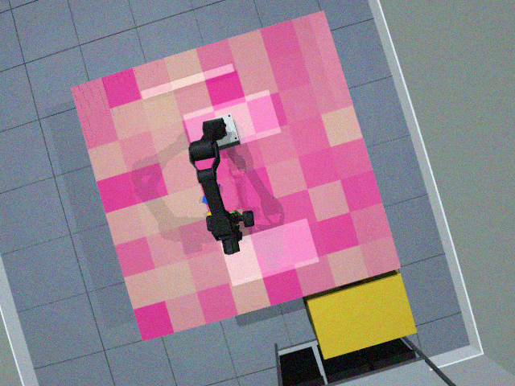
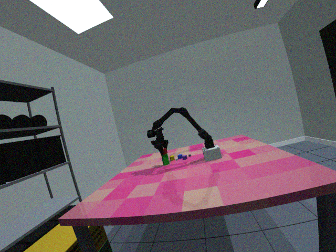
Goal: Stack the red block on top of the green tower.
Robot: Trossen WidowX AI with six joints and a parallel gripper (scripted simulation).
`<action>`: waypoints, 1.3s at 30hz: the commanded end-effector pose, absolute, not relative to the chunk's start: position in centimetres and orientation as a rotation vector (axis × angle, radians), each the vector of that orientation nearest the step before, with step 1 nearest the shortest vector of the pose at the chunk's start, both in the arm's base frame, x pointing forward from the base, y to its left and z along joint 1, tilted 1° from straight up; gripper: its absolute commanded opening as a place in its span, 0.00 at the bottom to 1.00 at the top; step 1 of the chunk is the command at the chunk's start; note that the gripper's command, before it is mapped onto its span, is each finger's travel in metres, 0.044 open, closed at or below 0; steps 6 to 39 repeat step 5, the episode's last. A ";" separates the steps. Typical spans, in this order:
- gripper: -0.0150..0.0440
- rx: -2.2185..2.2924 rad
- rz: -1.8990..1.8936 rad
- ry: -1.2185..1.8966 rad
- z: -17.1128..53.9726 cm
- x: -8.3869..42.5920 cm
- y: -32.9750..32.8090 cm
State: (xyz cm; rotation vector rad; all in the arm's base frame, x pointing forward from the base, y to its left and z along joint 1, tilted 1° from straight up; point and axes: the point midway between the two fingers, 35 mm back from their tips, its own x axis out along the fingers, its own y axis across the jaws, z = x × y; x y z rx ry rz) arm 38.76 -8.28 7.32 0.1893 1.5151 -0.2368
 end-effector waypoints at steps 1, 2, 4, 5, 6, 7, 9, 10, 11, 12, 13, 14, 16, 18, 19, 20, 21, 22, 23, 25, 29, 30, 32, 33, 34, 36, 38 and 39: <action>1.00 0.190 -0.237 1.512 7.3 38.8 -8.3; 1.00 0.190 -0.237 1.512 7.3 38.8 -8.3; 1.00 0.190 -0.237 1.512 7.3 38.8 -8.3; 1.00 0.190 -0.237 1.512 7.3 38.8 -8.3; 1.00 0.190 -0.237 1.512 7.3 38.8 -8.3; 1.00 0.190 -0.237 1.512 7.3 38.8 -8.3; 1.00 0.190 -0.237 1.512 7.3 38.8 -8.3; 1.00 0.190 -0.237 1.512 7.3 38.8 -8.3; 1.00 0.190 -0.237 1.512 7.3 38.8 -8.3; 1.00 0.190 -0.237 1.512 7.3 38.8 -8.3; 1.00 0.190 -0.237 1.512 7.3 38.8 -8.3; 1.00 0.190 -0.237 1.512 7.3 38.8 -8.3; 1.00 0.190 -0.237 1.512 7.3 38.8 -8.3; 1.00 0.190 -0.237 1.512 7.3 38.8 -8.3; 1.00 0.190 -0.237 1.512 7.3 38.8 -8.3; 1.00 0.190 -0.237 1.512 7.3 38.8 -8.3; 1.00 0.190 -0.237 1.512 7.3 38.8 -8.3; 1.00 0.190 -0.237 1.512 7.3 38.8 -8.3; 1.00 0.190 -0.237 1.512 7.3 38.8 -8.3; 1.00 0.190 -0.237 1.512 7.3 38.8 -8.3; 1.00 0.190 -0.237 1.512 7.3 38.8 -8.3; 1.00 0.190 -0.237 1.512 7.3 38.8 -8.3; 1.00 0.190 -0.237 1.512 7.3 38.8 -8.3; 1.00 0.190 -0.237 1.512 7.3 38.8 -8.3; 1.00 0.190 -0.237 1.512 7.3 38.8 -8.3; 1.00 0.190 -0.237 1.512 7.3 38.8 -8.3; 1.00 0.190 -0.237 1.512 7.3 38.8 -8.3; 1.00 0.190 -0.237 1.512 7.3 38.8 -8.3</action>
